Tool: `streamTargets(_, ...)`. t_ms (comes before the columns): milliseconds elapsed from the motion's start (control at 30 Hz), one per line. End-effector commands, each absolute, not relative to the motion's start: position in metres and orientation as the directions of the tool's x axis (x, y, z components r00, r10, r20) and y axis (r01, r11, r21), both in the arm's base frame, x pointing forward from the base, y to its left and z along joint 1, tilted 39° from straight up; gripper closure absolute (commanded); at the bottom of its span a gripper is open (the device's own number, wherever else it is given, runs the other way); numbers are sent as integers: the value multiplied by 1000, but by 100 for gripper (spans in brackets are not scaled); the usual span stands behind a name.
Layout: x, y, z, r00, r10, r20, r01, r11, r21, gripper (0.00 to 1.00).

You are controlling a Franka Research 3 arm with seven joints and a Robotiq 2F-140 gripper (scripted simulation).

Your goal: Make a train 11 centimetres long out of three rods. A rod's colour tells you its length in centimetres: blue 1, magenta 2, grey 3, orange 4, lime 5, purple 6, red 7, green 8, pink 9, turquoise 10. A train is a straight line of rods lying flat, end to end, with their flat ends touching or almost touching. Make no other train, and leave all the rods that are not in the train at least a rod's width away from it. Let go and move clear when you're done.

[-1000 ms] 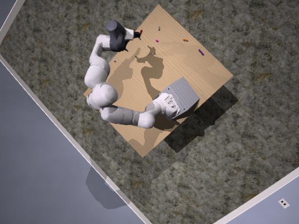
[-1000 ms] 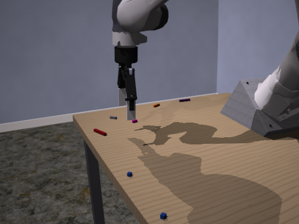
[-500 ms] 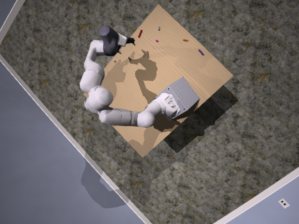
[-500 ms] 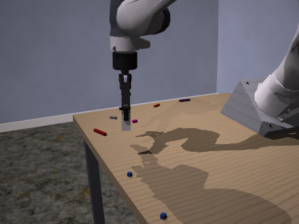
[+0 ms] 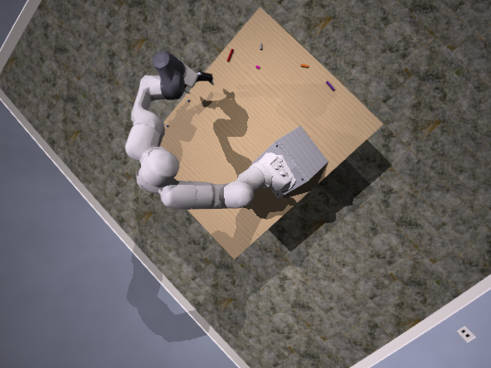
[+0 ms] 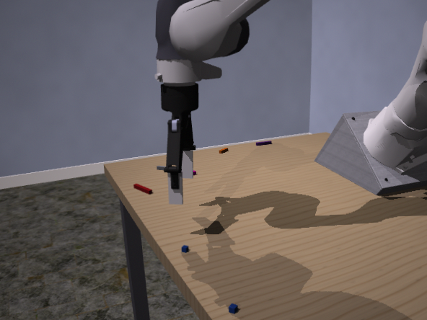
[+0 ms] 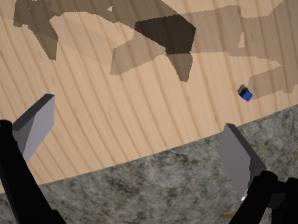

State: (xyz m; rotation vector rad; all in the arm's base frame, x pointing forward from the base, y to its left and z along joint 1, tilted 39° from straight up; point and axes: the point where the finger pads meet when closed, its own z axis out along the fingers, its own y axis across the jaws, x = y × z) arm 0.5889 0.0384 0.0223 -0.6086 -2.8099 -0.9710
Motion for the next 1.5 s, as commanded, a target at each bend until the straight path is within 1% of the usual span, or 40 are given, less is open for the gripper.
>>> streamTargets(0, 589, 52, 30, -834, 444, 327, 551, 651, 522, 0)
streamTargets(333, 592, 82, 44, -780, 496, 381, 626, 604, 493, 0)
streamTargets(1467, 592, 83, 44, -779, 497, 382, 627, 604, 493, 0)
